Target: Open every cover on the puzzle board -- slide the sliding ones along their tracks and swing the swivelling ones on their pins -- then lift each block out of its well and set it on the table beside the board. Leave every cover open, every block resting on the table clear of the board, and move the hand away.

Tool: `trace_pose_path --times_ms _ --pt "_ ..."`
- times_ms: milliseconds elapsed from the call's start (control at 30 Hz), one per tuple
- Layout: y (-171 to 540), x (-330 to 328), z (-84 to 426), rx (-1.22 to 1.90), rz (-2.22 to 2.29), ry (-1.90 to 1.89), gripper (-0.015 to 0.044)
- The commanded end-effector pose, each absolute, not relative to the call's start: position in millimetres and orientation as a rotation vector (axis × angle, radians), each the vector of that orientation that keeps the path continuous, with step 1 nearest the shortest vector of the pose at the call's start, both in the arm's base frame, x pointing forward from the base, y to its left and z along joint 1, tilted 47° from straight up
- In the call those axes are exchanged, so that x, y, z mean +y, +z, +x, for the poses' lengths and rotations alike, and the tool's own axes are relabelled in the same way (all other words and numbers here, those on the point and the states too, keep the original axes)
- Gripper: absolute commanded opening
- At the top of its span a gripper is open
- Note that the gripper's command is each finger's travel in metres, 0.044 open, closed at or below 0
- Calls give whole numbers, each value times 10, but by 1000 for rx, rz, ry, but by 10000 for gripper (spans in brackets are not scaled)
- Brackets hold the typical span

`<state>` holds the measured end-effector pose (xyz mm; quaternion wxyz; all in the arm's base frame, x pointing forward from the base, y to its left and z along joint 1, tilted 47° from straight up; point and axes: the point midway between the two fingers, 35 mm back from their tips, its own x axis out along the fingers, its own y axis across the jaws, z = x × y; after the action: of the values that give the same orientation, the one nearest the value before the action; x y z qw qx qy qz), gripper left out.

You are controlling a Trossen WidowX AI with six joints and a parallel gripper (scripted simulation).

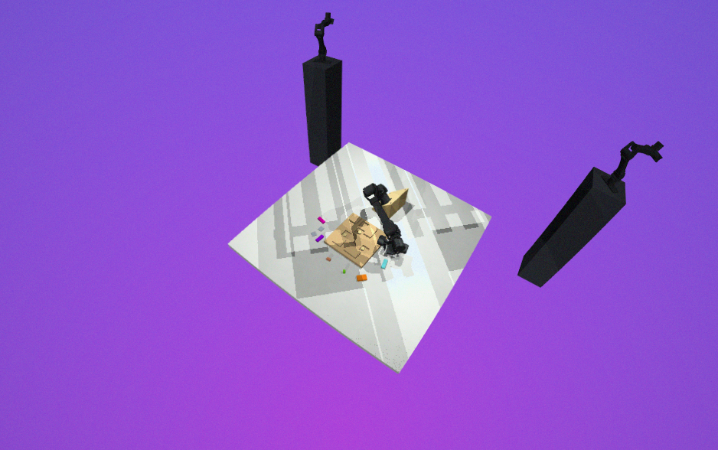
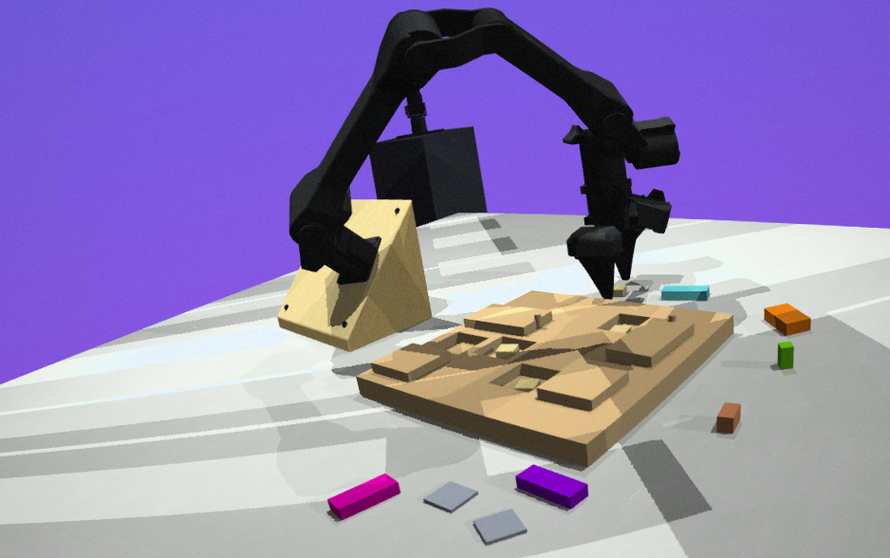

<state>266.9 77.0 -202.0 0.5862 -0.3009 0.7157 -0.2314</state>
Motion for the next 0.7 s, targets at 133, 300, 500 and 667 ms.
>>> trace_pose_path --times_ms 133,300,500,667 --pt "-1891 917 2711 1668 -700 -537 440" --pt "-1783 1031 2733 1668 -701 -536 440" --pt "-1648 1167 2751 1668 -703 -535 440" --pt "-1530 1279 2758 1669 -705 -534 440"
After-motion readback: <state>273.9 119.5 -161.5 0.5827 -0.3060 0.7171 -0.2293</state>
